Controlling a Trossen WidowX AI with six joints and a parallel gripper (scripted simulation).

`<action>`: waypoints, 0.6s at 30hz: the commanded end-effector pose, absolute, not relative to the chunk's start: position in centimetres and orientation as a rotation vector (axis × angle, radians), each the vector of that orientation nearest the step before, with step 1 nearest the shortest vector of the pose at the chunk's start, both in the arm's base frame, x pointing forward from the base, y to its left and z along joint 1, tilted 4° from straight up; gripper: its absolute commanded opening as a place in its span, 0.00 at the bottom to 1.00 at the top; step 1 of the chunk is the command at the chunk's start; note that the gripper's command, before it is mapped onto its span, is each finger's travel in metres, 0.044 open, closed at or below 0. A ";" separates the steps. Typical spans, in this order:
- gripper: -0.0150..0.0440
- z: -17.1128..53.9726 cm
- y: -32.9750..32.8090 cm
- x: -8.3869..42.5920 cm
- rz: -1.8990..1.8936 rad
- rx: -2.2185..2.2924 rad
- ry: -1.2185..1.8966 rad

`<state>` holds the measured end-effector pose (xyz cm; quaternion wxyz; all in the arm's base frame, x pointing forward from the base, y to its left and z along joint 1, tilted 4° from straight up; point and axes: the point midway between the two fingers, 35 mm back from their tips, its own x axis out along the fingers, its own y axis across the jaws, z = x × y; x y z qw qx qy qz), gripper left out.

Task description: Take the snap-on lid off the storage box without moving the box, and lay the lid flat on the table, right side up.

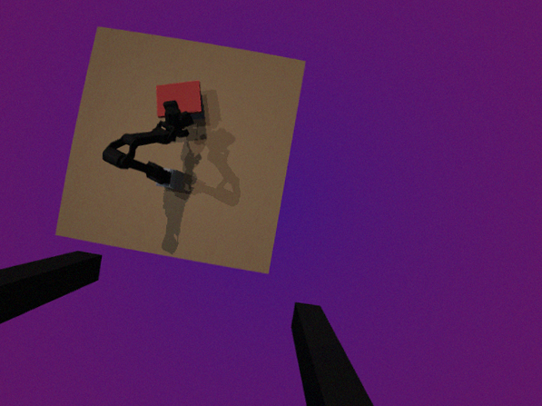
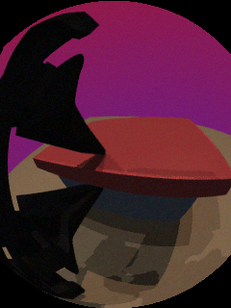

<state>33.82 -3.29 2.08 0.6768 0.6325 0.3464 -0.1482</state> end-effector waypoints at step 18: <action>0.25 2.1 -3.2 34.0 -0.335 1.423 0.777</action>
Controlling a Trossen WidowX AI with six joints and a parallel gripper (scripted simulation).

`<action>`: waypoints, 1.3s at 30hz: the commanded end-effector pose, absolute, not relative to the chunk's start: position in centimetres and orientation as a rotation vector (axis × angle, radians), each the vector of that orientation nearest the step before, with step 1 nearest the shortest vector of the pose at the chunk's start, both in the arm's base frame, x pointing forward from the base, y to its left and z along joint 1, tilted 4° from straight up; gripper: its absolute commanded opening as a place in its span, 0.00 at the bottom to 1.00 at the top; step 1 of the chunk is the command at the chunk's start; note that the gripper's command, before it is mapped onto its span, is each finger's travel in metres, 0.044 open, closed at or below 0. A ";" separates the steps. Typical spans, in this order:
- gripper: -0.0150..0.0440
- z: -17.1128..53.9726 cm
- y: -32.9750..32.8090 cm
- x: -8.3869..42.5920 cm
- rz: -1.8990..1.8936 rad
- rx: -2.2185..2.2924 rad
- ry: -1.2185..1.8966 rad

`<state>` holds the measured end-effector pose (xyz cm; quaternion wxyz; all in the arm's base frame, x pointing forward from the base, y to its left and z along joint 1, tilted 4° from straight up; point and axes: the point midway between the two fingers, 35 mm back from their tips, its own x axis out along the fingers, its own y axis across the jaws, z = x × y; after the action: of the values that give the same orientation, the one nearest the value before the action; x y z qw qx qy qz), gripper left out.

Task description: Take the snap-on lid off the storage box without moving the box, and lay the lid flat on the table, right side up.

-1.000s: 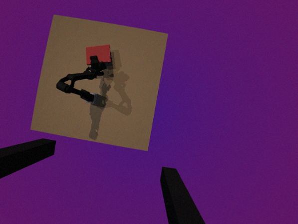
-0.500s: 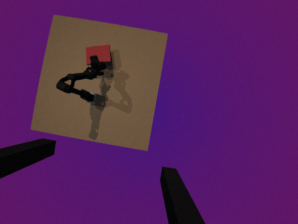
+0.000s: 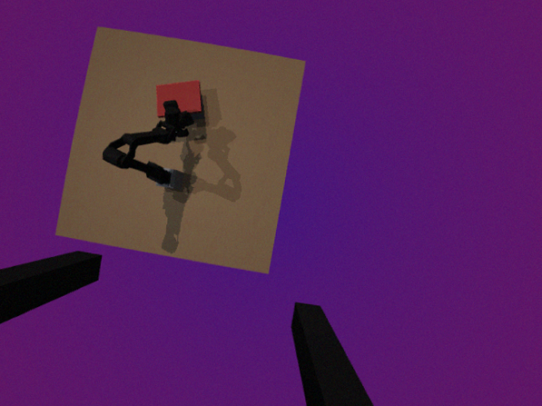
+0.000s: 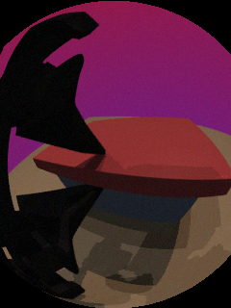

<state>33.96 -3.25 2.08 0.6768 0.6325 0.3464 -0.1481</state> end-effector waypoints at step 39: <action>0.25 3.3 -3.2 34.3 -0.338 1.424 0.774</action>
<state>34.13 -3.15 2.84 0.6761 0.6328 0.3465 -0.1498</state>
